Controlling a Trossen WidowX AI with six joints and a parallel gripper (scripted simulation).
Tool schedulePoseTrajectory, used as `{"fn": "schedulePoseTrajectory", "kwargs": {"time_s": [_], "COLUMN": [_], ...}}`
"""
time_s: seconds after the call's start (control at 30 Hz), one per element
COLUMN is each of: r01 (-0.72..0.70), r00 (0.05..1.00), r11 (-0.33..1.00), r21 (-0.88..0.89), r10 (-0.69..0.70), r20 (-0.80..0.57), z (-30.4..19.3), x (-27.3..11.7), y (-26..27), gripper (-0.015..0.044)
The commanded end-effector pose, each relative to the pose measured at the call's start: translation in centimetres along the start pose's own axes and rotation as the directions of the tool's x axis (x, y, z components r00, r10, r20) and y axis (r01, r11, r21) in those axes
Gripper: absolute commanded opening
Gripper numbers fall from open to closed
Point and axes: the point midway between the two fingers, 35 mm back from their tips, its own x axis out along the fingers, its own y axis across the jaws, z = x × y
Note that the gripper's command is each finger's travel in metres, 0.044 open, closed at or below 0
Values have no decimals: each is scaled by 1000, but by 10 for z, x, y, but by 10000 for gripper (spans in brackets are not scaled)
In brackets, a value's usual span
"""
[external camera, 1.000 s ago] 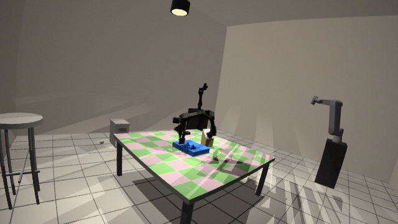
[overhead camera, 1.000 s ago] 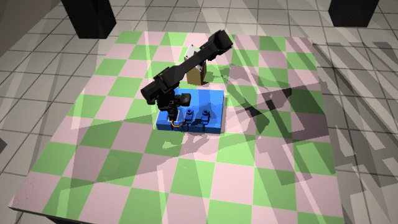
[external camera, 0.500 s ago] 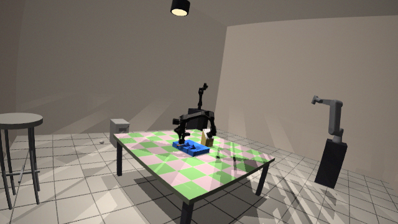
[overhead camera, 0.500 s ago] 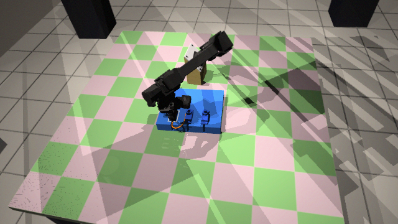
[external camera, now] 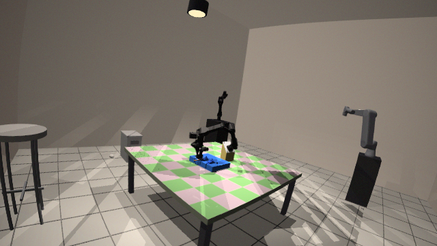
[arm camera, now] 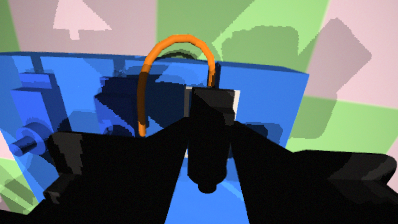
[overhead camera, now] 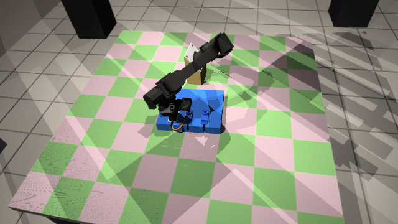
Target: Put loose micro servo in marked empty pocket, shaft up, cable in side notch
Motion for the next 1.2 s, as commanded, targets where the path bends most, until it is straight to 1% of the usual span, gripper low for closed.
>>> {"fn": "schedulePoseTrajectory", "kwargs": {"time_s": [0.0, 0.4, 0.63, 0.73, 0.87, 0.9, 1.13, 1.17], "r01": [-5, -5, -5, -5, -4, -4, -4, -9], "r00": [1000, 1000, 1000, 1000, 1000, 1000, 1000, 1000], "r11": [1000, 1000, 1000, 1000, 1000, 1000, 1000, 1000], "r21": [6, 6, 6, 6, 6, 6, 6, 12], "r10": [5, 5, 5, 5, 4, 4, 4, 9], "r20": [5, 5, 5, 5, 5, 5, 5, 4], "z": [0, 0, -1, -1, -3, -4, -7, -9], "x": [4, 16, 14, 11, -18, -20, -21, -19], "y": [0, 0, 0, 0, 0, 1, -1, -1], "gripper": [0, 0, 184, 187, 187, 187, 187, 214]}}
